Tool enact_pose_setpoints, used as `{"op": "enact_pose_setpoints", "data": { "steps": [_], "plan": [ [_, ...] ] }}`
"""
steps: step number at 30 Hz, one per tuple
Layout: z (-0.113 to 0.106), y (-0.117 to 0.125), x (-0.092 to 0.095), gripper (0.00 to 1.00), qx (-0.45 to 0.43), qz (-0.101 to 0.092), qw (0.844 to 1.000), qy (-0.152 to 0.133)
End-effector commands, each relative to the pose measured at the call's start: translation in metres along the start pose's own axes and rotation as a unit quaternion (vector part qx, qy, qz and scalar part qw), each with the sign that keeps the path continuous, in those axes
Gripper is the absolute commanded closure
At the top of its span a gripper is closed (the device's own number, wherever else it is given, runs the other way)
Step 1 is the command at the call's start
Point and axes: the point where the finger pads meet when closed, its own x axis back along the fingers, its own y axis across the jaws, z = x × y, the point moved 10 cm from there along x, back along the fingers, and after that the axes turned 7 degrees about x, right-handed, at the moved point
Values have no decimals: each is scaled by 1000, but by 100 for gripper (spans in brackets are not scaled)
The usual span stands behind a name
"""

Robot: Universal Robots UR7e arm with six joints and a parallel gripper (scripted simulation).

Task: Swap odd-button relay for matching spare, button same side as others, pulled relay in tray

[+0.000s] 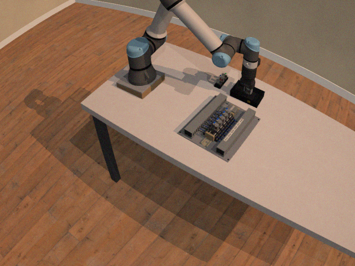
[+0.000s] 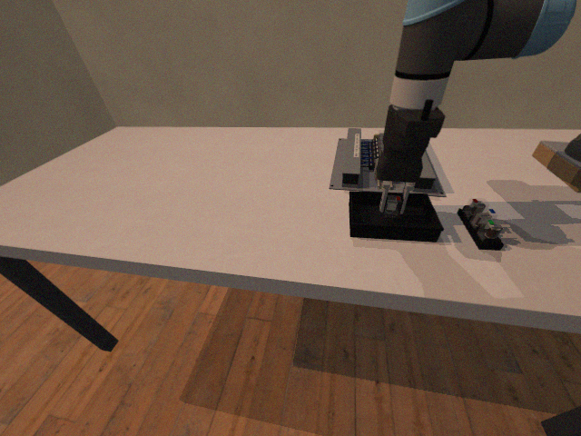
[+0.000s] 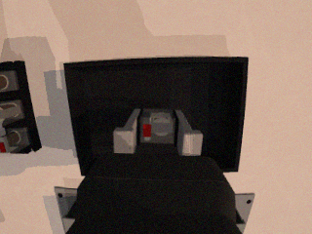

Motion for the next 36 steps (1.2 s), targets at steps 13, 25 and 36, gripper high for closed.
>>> {"op": "enact_pose_setpoints", "data": {
  "steps": [13, 25, 36],
  "plan": [
    [0, 0, 3, 100, 0, -1, 1000, 0],
    [0, 0, -1, 100, 0, -1, 1000, 0],
    [0, 0, -5, 100, 0, -1, 1000, 0]
  ]
}}
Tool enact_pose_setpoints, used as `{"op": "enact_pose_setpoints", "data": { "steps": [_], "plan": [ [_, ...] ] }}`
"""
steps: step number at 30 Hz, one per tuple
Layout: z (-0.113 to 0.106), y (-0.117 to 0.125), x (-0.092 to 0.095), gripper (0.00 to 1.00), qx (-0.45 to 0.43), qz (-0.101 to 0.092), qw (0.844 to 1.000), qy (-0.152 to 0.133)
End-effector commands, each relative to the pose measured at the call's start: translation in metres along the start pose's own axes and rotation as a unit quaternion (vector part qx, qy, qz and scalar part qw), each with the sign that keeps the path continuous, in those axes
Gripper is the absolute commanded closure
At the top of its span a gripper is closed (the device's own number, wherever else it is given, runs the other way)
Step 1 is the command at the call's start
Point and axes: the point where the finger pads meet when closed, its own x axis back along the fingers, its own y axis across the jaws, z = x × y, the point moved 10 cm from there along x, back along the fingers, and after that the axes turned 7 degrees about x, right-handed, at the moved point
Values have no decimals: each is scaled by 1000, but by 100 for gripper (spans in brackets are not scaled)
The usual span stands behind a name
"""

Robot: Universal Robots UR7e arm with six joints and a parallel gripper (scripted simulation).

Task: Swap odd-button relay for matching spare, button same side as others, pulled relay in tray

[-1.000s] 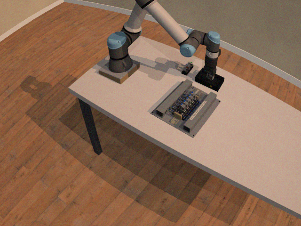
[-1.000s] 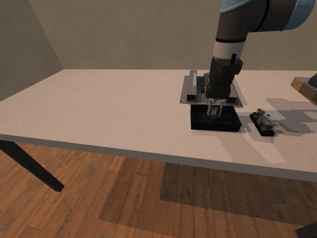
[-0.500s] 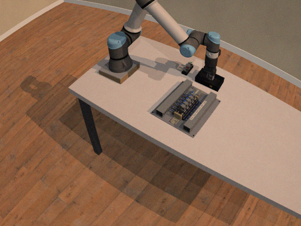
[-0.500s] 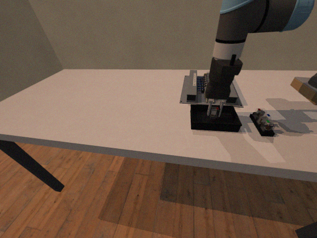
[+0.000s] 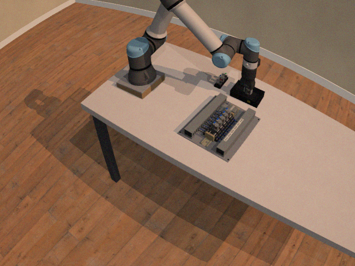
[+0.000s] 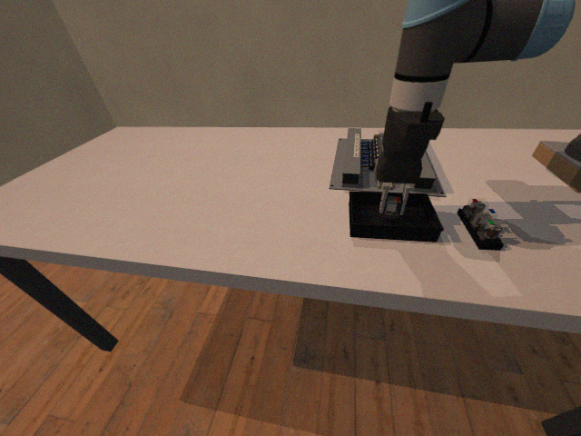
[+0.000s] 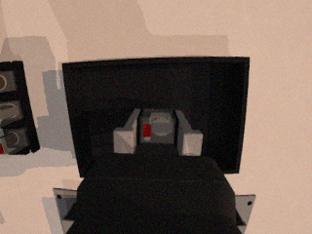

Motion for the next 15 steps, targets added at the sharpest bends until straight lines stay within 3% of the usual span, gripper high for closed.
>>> {"op": "enact_pose_setpoints", "data": {
  "steps": [1, 15],
  "plan": [
    [0, 0, -2, 100, 0, -1, 1000, 0],
    [0, 0, -6, 100, 0, -1, 1000, 0]
  ]
}}
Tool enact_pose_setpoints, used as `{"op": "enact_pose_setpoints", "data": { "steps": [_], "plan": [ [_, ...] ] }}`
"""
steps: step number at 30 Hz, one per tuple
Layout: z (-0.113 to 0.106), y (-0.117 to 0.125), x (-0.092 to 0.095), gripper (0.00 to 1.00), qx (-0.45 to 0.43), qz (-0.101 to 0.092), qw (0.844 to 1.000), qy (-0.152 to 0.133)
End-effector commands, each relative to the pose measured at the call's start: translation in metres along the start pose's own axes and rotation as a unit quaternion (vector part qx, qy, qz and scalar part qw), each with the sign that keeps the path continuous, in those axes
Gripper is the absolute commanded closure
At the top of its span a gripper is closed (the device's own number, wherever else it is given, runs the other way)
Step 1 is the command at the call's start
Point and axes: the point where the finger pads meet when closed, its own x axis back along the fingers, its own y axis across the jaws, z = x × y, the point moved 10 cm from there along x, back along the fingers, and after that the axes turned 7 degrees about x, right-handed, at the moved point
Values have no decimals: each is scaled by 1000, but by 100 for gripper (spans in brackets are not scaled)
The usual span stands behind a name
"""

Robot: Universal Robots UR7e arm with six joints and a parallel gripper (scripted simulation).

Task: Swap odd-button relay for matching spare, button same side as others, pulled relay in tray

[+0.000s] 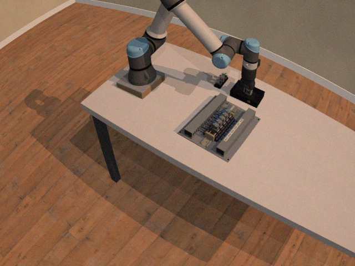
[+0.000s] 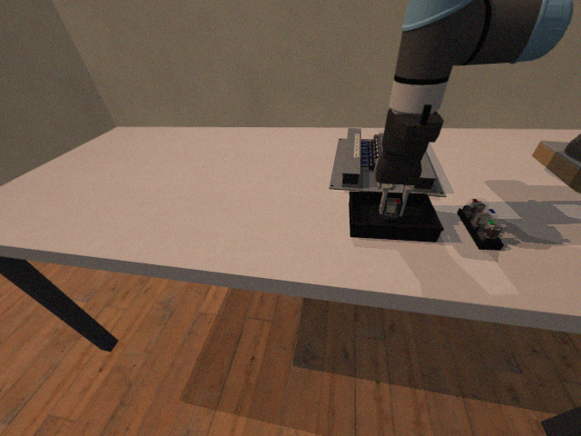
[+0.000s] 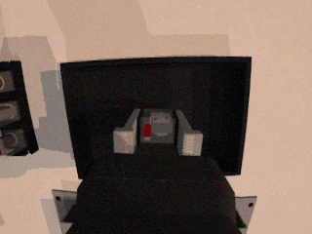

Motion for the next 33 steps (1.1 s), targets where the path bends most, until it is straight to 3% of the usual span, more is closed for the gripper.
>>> {"op": "enact_pose_setpoints", "data": {
  "steps": [1, 14, 15, 33],
  "plan": [
    [0, 0, -4, 100, 0, -1, 1000, 0],
    [0, 0, -5, 100, 0, -1, 1000, 0],
    [0, 0, -5, 0, 0, -1, 1000, 0],
    [0, 0, -5, 0, 0, -1, 1000, 0]
  ]
}}
